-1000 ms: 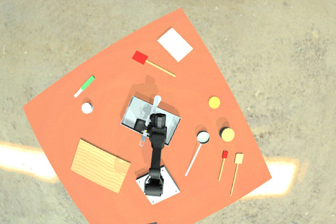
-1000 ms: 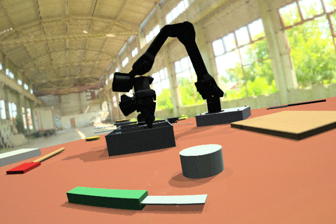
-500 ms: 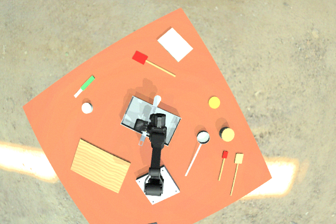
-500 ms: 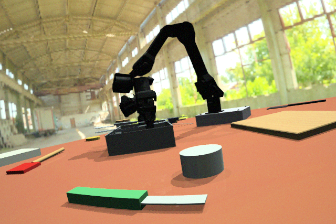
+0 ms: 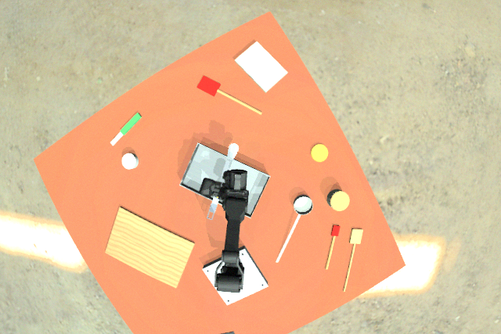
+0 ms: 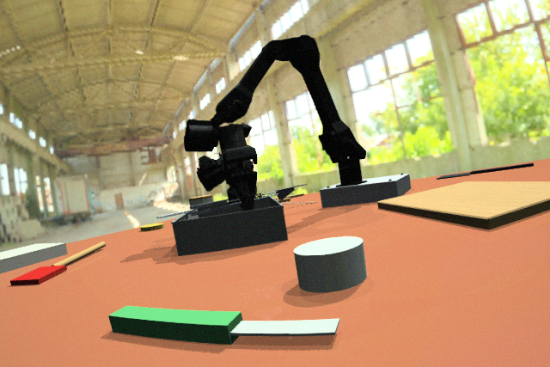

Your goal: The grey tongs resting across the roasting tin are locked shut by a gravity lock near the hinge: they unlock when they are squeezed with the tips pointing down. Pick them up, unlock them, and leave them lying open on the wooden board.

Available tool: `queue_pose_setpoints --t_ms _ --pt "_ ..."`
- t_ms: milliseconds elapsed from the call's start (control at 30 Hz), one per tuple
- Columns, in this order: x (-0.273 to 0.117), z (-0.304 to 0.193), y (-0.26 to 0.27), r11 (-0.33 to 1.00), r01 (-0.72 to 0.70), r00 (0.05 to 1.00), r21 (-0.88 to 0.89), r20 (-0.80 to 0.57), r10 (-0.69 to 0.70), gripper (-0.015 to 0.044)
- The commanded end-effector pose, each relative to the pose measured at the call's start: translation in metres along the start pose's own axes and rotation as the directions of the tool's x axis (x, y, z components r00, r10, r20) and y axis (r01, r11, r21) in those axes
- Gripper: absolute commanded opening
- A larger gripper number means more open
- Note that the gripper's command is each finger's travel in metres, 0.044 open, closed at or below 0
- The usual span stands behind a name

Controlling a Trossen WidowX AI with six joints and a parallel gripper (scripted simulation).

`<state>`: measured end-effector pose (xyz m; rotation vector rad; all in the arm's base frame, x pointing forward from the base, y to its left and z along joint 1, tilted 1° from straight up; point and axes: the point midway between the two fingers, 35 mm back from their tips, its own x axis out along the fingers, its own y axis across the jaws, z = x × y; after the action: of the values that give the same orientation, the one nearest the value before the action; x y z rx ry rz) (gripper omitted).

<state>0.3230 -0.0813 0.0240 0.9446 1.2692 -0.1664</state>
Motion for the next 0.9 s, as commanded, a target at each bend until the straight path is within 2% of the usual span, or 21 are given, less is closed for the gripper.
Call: queue_pose_setpoints --t_ms 0,133,467,867 --pt "-0.027 0.007 0.018 1.0 -0.008 1.0 -0.012 0.024 0.008 -0.015" --pt "-0.062 0.003 0.037 1.0 -0.005 1.0 -0.007 0.02 0.005 -0.015" --pt "-0.062 0.004 0.037 1.0 0.009 1.0 -0.005 0.019 -0.009 -0.015" --pt "-0.057 0.008 0.035 0.948 0.317 0.948 0.011 0.002 -0.317 -0.015"
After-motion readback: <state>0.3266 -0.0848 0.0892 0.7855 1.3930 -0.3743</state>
